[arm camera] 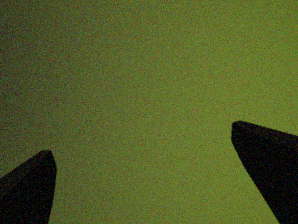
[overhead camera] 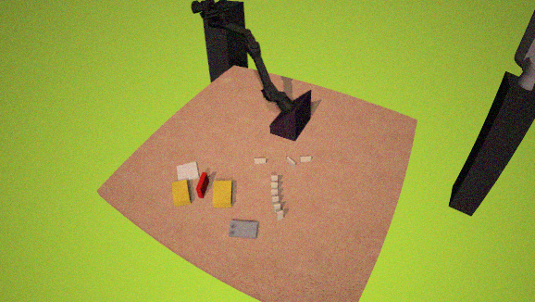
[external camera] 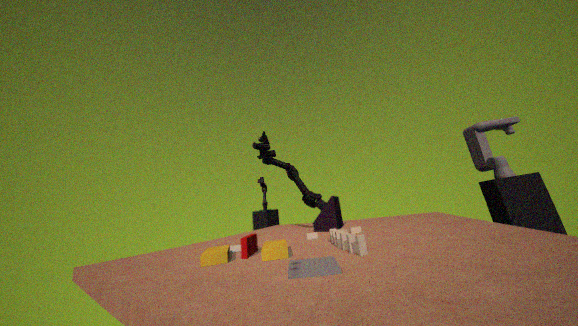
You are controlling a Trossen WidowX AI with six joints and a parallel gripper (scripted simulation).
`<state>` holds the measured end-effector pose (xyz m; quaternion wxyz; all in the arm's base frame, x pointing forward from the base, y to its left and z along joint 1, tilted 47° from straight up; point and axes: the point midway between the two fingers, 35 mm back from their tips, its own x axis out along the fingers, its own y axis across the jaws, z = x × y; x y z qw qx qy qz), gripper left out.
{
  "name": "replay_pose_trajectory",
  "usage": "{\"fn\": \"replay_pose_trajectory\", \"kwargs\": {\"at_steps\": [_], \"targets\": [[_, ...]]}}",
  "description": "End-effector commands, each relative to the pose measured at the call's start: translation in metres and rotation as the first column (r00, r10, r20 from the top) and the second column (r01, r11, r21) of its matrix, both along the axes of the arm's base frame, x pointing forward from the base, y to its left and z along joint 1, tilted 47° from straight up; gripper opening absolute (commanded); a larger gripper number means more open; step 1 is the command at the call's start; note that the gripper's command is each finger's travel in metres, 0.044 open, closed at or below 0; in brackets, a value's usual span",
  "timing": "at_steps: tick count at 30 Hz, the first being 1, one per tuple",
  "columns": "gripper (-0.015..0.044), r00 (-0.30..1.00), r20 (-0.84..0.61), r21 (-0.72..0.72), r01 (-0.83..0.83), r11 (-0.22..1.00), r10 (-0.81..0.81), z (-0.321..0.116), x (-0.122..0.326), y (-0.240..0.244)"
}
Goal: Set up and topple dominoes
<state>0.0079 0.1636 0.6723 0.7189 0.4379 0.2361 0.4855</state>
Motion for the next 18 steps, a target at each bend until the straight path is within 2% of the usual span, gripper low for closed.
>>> {"fn": "replay_pose_trajectory", "kwargs": {"at_steps": [1, 7, 12, 18], "targets": [[0.0426, 1.000, -0.002, 0.003, -0.002, 1.000, 0.002, 0.000, 0.001, 0.000], [0.0440, 0.990, -0.106, 0.157, -0.076, 0.985, 0.093, 0.016, 0.033, -0.021], [0.0440, 0.952, -0.228, 0.352, -0.115, 0.929, 0.205, 0.028, 0.085, -0.043], [0.0440, 0.874, -0.363, 0.554, -0.076, 0.829, 0.323, 0.027, 0.158, -0.064]]}}
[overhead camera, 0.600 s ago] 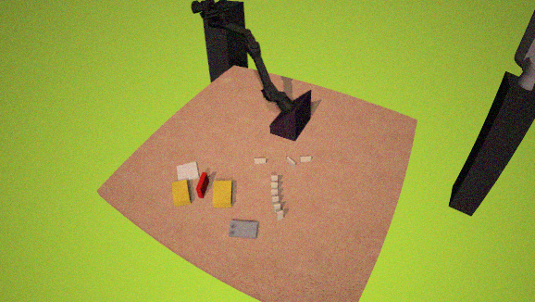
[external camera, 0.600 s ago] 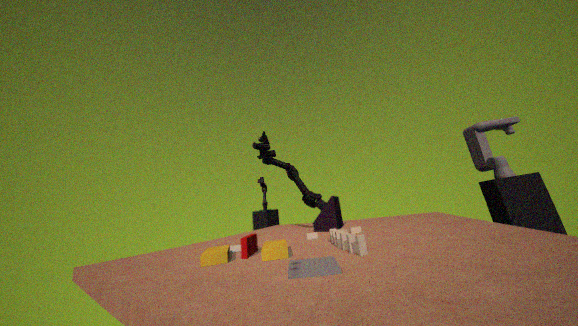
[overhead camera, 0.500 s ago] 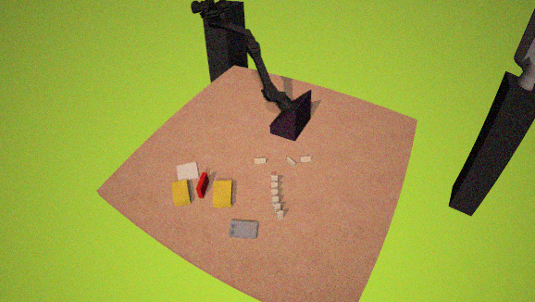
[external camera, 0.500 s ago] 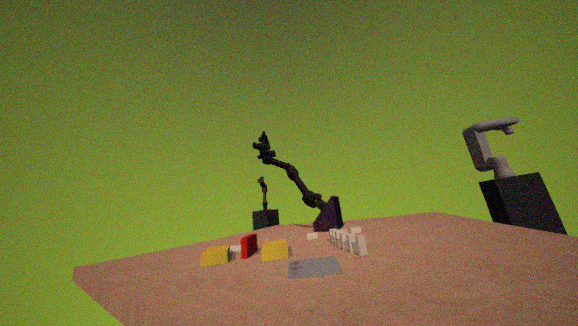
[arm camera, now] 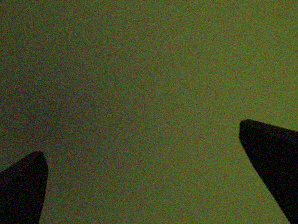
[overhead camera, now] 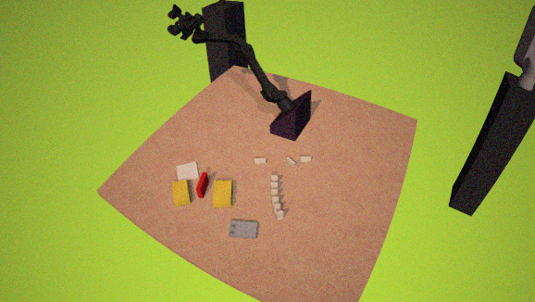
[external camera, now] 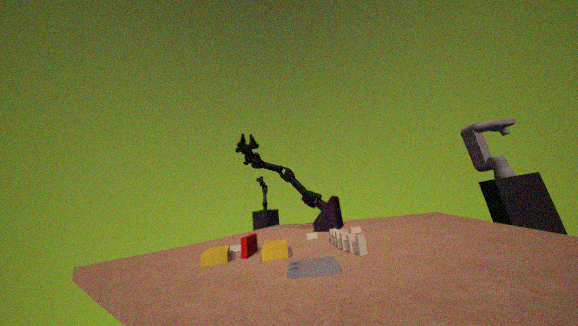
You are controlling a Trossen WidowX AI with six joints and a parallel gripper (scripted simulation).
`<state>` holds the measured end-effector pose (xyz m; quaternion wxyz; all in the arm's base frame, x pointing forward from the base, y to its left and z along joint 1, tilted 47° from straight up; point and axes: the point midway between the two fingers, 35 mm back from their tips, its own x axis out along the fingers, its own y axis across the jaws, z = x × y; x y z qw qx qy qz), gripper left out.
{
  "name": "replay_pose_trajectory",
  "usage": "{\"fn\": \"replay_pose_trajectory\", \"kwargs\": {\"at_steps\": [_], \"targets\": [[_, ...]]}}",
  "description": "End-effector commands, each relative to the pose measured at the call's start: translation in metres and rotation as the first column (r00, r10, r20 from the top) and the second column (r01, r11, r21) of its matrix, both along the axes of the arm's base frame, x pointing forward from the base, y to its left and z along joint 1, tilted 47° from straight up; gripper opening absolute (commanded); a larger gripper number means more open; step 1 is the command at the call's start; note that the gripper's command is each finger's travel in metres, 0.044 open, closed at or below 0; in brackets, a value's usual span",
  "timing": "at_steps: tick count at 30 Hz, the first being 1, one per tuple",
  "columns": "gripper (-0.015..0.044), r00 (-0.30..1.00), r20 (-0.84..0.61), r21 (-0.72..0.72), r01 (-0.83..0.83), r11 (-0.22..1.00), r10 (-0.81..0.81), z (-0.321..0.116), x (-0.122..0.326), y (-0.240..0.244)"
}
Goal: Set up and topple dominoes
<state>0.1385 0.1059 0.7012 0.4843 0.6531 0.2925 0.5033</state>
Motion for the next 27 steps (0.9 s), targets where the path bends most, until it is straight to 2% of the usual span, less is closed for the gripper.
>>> {"fn": "replay_pose_trajectory", "kwargs": {"at_steps": [1, 2, 5, 13, 20, 27], "targets": [[0.0440, 0.993, -0.111, 0.108, -0.018, 0.994, 0.030, -0.004, 0.041, -0.008], [0.0440, 0.988, -0.148, 0.139, -0.018, 0.990, 0.039, -0.007, 0.054, -0.010], [0.0440, 0.991, -0.134, 0.183, 0.002, 0.983, 0.023, -0.006, 0.064, -0.011], [0.0440, 0.883, -0.463, 0.351, 0.102, 0.931, 0.078, -0.060, 0.180, -0.012], [0.0440, 0.700, -0.708, 0.374, 0.252, 0.893, 0.099, -0.138, 0.263, 0.008], [0.0440, 0.448, -0.891, 0.271, 0.407, 0.872, 0.067, -0.239, 0.321, 0.040]]}}
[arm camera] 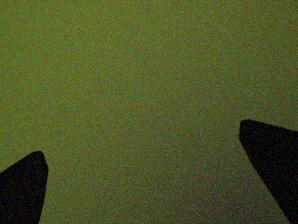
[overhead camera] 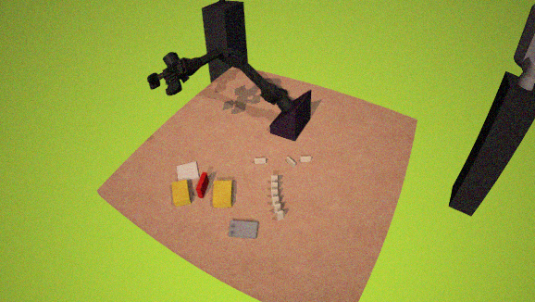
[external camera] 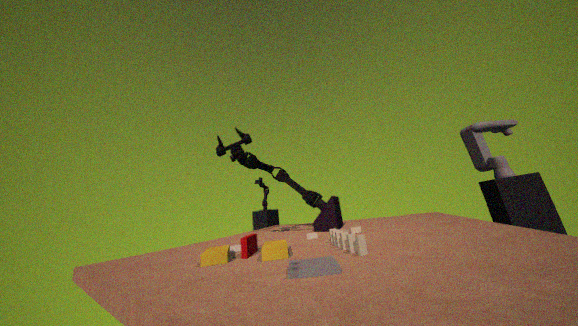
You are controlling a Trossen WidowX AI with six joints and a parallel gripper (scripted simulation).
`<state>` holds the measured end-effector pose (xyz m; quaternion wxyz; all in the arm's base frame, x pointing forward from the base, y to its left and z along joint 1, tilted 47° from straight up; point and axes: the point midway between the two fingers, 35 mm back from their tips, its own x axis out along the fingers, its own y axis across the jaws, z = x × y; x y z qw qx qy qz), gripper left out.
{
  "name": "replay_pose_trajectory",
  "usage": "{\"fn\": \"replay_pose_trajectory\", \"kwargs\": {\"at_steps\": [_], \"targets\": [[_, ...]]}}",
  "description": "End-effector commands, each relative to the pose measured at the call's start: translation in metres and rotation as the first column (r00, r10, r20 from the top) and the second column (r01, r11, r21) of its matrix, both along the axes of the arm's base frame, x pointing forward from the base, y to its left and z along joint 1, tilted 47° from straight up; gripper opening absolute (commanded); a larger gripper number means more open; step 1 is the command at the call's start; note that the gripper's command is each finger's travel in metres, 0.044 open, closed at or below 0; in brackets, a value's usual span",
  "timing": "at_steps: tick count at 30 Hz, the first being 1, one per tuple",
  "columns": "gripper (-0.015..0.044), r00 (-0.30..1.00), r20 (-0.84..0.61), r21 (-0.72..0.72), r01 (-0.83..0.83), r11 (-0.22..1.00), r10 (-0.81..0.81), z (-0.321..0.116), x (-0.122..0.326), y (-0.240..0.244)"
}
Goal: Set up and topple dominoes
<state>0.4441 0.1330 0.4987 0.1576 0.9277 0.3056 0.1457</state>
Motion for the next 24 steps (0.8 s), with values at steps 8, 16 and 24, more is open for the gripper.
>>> {"fn": "replay_pose_trajectory", "kwargs": {"at_steps": [8, 16, 24], "targets": [[0.0440, 0.925, -0.368, -0.137, 0.041, 0.990, -0.090, -0.152, 0.037, 0.049], [0.0440, 0.814, -0.552, -0.280, 0.023, 0.960, -0.181, -0.251, 0.031, 0.070], [0.0440, 0.595, -0.708, -0.506, -0.052, 0.861, -0.381, -0.382, -0.009, 0.081]]}}
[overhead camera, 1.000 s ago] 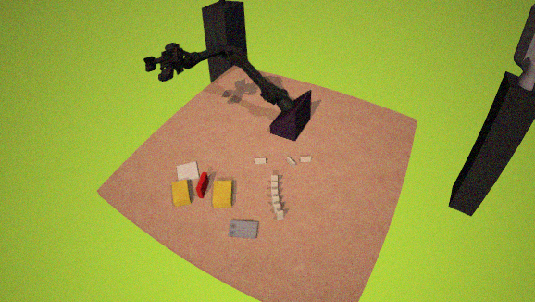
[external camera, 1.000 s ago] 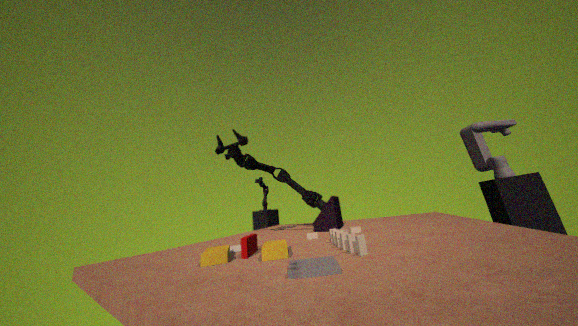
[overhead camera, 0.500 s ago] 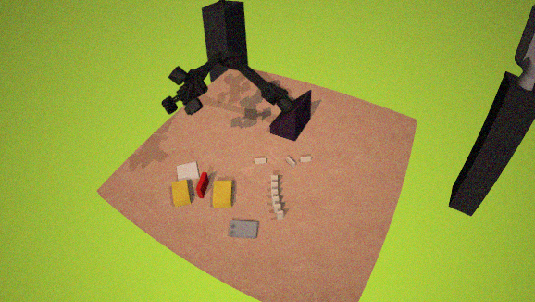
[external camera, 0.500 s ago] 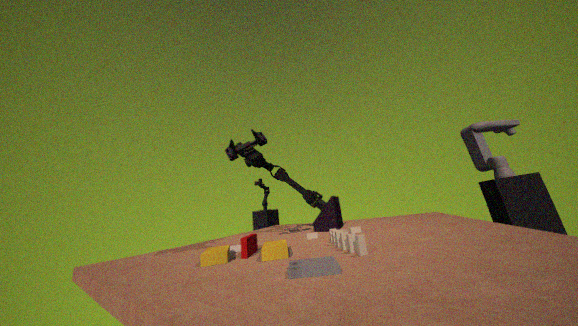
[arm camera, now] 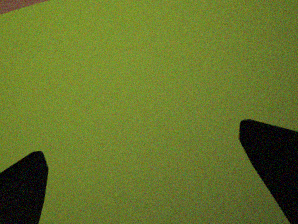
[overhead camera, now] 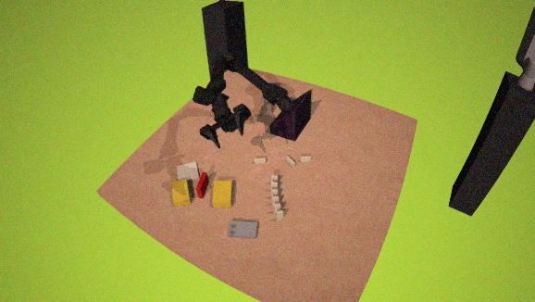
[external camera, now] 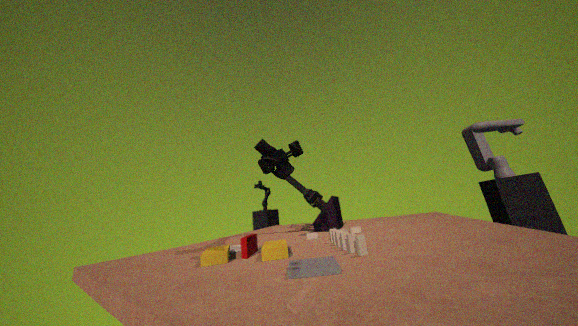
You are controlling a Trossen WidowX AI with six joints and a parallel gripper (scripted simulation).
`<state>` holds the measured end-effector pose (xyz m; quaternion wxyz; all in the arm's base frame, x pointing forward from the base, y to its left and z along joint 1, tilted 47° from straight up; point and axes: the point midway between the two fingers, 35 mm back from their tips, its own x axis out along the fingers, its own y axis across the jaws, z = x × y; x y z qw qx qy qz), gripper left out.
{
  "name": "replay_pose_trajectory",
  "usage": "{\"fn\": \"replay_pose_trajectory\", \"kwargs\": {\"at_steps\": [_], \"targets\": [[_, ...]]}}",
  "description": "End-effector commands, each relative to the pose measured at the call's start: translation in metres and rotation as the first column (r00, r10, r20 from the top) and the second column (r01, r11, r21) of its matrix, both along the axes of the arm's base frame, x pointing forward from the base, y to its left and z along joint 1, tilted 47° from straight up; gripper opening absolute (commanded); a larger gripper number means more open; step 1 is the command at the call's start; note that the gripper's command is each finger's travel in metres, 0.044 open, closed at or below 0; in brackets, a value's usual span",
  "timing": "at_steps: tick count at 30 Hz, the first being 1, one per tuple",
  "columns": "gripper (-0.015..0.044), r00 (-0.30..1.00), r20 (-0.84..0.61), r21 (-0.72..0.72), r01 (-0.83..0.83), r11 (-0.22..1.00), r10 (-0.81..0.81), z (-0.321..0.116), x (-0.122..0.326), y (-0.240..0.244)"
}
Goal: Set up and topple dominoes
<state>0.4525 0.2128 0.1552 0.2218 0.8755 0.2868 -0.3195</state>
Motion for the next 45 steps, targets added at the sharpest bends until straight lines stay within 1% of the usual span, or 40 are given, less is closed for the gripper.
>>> {"fn": "replay_pose_trajectory", "kwargs": {"at_steps": [1, 6, 11, 14, 17, 20, 22, 27, 35, 45], "targets": [[0.0440, 0.991, -0.129, -0.122, 0.006, 0.993, -0.022, -0.053, -0.025, 0.001], [0.0440, 0.953, -0.295, -0.338, -0.032, 0.941, -0.073, -0.124, -0.072, -0.008], [0.0440, 0.902, -0.411, -0.549, -0.127, 0.826, -0.135, -0.177, -0.124, -0.030], [0.0440, 0.868, -0.464, -0.677, -0.216, 0.704, -0.179, -0.202, -0.161, -0.051], [0.0440, 0.840, -0.496, -0.778, -0.316, 0.544, -0.221, -0.218, -0.196, -0.075], [0.0440, 0.822, -0.511, -0.839, -0.413, 0.354, -0.253, -0.224, -0.225, -0.101], [0.0440, 0.817, -0.514, -0.852, -0.450, 0.267, -0.262, -0.224, -0.239, -0.112], [0.0440, 0.816, -0.514, -0.853, -0.455, 0.256, -0.263, -0.224, -0.241, -0.115], [0.0440, 0.817, -0.513, -0.854, -0.454, 0.254, -0.265, -0.267, -0.235, -0.161], [0.0440, 0.817, -0.513, -0.854, -0.454, 0.253, -0.265, -0.273, -0.236, -0.169]]}}
